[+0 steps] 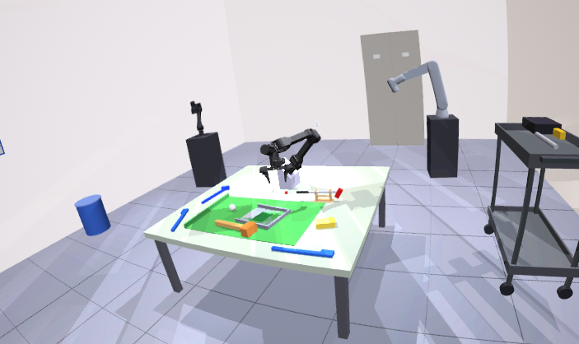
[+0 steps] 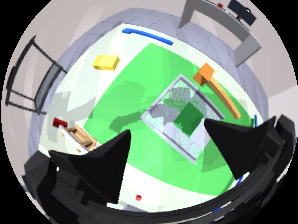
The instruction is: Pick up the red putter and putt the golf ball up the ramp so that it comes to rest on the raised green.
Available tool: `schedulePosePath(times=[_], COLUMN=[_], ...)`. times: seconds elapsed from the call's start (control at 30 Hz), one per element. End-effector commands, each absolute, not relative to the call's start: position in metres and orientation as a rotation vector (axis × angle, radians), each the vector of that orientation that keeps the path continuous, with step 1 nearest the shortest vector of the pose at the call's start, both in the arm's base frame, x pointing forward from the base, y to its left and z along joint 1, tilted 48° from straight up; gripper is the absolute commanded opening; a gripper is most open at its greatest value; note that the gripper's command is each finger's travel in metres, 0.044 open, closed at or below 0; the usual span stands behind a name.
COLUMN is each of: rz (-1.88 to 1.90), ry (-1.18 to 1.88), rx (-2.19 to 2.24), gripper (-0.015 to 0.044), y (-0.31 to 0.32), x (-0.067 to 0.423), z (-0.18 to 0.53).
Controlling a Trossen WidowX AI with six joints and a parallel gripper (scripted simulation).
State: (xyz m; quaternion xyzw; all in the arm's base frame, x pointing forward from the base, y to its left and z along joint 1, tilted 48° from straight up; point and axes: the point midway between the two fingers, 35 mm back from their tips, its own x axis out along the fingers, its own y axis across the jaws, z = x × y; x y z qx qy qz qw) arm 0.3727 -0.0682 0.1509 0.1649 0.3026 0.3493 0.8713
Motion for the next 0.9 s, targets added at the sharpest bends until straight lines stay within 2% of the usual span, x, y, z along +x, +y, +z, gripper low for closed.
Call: schedulePosePath(times=[0.0,0.43,0.87], rz=[0.982,1.394,1.403], ry=[0.573,0.322,0.315], rx=[0.022,-0.404,-0.413], gripper=[0.0440,0.0440,0.0440], y=[-0.009,0.064,0.070], x=[0.326,0.243,0.241], z=[0.143,0.138,0.139])
